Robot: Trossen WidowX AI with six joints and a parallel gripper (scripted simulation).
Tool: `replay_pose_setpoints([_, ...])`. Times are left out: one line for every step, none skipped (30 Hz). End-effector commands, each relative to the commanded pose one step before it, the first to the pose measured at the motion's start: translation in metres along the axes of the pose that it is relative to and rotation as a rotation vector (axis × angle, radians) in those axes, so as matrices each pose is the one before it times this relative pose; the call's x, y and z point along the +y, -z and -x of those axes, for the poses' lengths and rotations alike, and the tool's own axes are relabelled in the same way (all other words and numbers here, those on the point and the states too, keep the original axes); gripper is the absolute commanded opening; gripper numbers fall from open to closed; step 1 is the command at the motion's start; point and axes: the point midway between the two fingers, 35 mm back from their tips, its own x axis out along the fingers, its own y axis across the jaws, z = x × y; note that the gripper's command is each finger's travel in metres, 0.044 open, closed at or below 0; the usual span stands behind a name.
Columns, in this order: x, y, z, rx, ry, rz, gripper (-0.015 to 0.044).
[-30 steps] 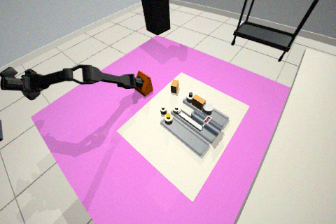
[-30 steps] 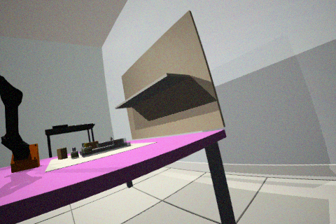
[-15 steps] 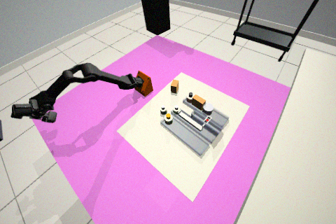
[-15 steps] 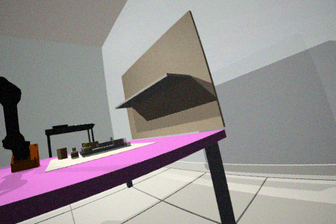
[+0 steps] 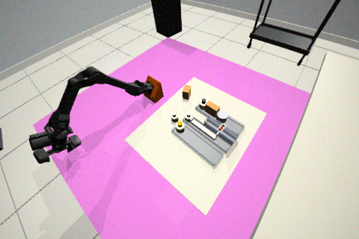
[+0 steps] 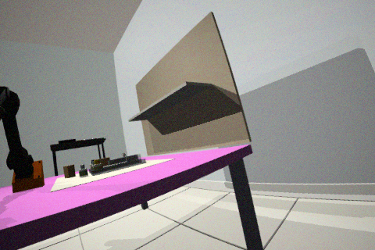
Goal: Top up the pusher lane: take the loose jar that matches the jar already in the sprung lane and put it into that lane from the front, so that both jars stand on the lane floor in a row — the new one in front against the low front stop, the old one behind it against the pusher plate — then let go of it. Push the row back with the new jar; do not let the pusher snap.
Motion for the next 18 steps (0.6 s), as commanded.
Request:
replay_pose_setpoints([-0.00864, 0.05779, 0.01583, 0.13955, 0.01496, 0.185, 0.044])
replay_pose_setpoints([-0.00093, 0.0151, 0.00189, 0.03508, 0.00412, 0.041, 0.044])
replay_pose_setpoints([-0.00086, 0.01576, 0.00169, 0.03617, 0.00447, 0.0406, 0.044])
replay_pose_setpoints([-0.00049, 0.01594, 0.00166, 0.03632, 0.00371, 0.0411, 0.044])
replay_pose_setpoints([-0.00003, 0.01594, 0.0017, 0.03612, 0.00259, 0.0418, 0.044])
replay_pose_setpoints([0.00034, 0.0161, 0.00166, 0.03619, 0.0019, 0.0422, 0.044])
replay_pose_setpoints([0.00047, 0.01669, 0.00145, 0.03704, 0.00227, 0.0418, 0.044])
replay_pose_setpoints([0.00065, 0.01711, 0.00129, 0.03753, 0.00248, 0.0422, 0.044])
replay_pose_setpoints([0.00062, 0.01764, 0.00098, 0.03815, 0.00365, 0.0424, 0.044])
replay_pose_setpoints([0.00061, 0.01803, 0.00067, 0.03845, 0.00482, 0.0424, 0.044])
replay_pose_setpoints([0.00085, 0.01721, 0.00056, 0.03624, 0.00444, 0.041, 0.044])
replay_pose_setpoints([0.00116, 0.01645, 0.00056, 0.03421, 0.00367, 0.0402, 0.044])
replay_pose_setpoints([0.00149, 0.01669, 0.0006, 0.03428, 0.00327, 0.0419, 0.044])
replay_pose_setpoints([0.00143, 0.01664, 0.00038, 0.0337, 0.00453, 0.0429, 0.044])
replay_pose_setpoints([0.00122, 0.01669, 0.00007, 0.03327, 0.0066, 0.0441, 0.044])
replay_pose_setpoints([0.00142, 0.01678, 0.00003, 0.03293, 0.0069, 0.0457, 0.044])
replay_pose_setpoints([0.00145, 0.01664, -0.00009, 0.03209, 0.00787, 0.0469, 0.044])
replay_pose_setpoints([0.00177, 0.01656, -0.00021, 0.03221, 0.00725, 0.0438, 0.044])
